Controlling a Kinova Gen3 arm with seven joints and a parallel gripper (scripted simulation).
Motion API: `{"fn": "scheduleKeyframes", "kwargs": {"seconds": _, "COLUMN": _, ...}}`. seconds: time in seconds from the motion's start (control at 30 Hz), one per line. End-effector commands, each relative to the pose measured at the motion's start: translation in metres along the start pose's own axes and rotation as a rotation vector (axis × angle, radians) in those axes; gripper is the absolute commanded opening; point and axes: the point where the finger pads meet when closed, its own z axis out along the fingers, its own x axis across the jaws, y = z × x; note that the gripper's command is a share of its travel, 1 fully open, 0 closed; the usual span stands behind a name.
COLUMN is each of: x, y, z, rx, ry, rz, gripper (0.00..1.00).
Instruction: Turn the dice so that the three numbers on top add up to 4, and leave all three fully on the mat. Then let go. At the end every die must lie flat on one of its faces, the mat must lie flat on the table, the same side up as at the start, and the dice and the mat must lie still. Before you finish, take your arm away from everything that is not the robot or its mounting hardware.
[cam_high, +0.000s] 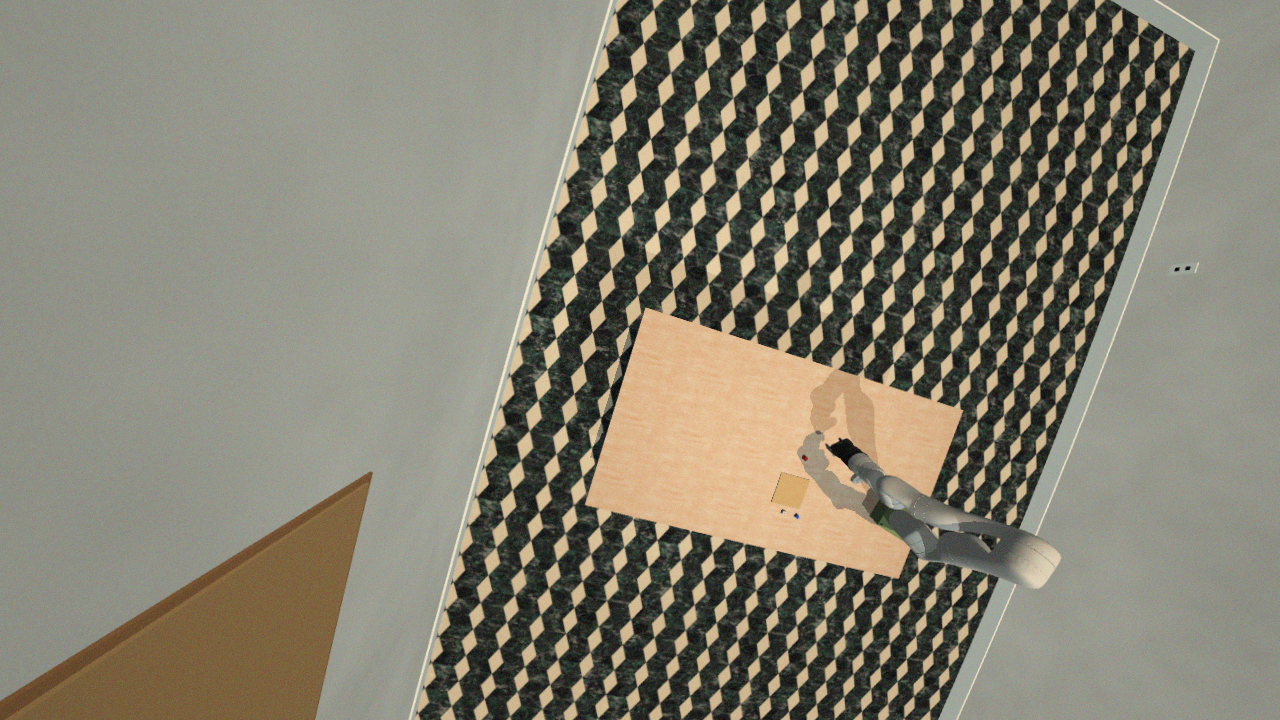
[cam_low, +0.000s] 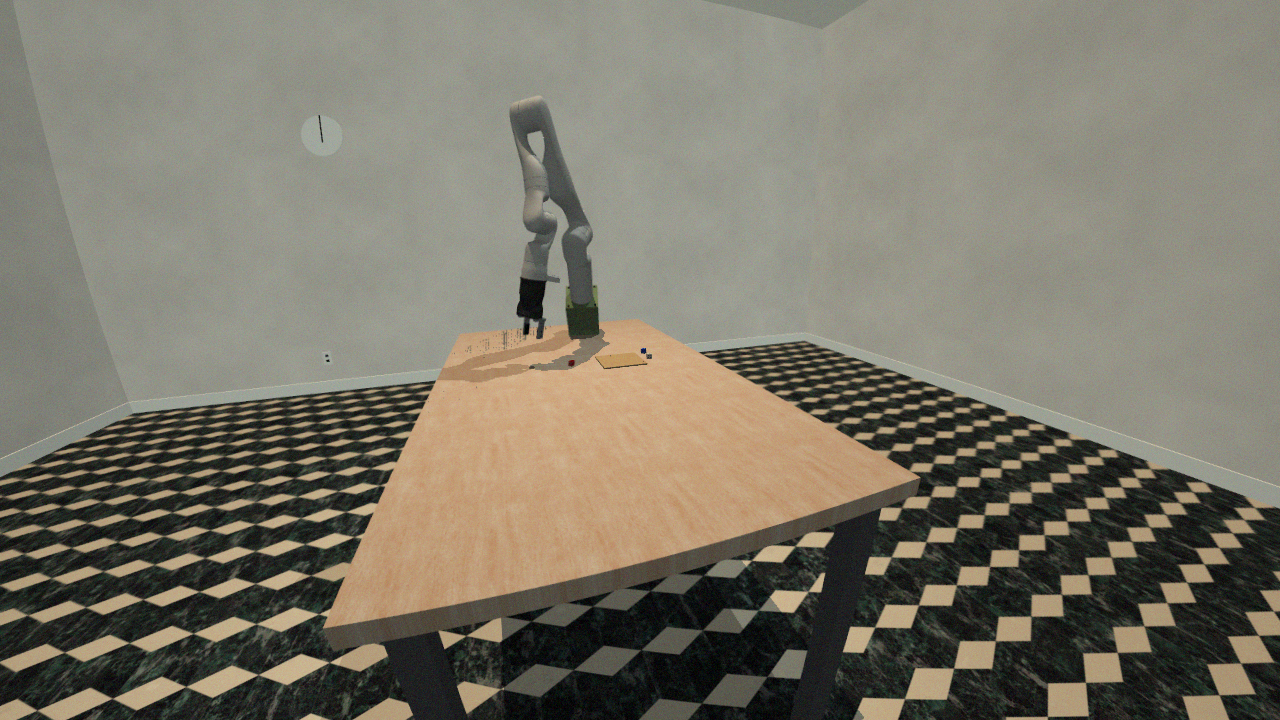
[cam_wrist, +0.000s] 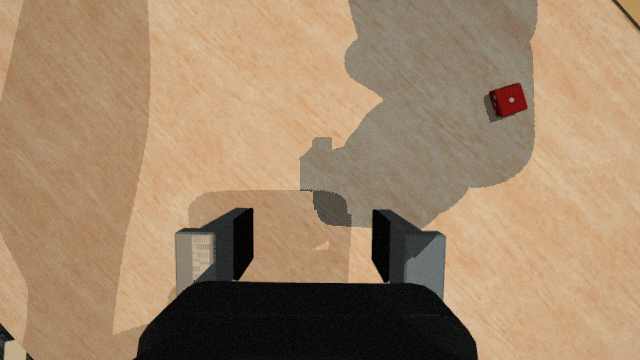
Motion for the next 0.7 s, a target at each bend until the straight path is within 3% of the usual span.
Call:
{"fn": "scheduleKeyframes", "kwargs": {"seconds": 0.0, "x": 0.02, "y": -0.007, "z": 0.005, "rx": 0.016, "ry": 0.024, "rz": -0.057, "gripper": 1.0}}
{"fn": "scheduleKeyframes", "kwargs": {"seconds": 0.3, "x": 0.053, "y": -0.025, "z": 0.004, "rx": 0.046, "ry": 0.078, "rz": -0.165, "gripper": 1.0}}
{"fn": "scheduleKeyframes", "kwargs": {"seconds": 0.67, "x": 0.076, "y": -0.039, "z": 0.002, "rx": 0.067, "ry": 0.118, "rz": -0.244, "gripper": 1.0}}
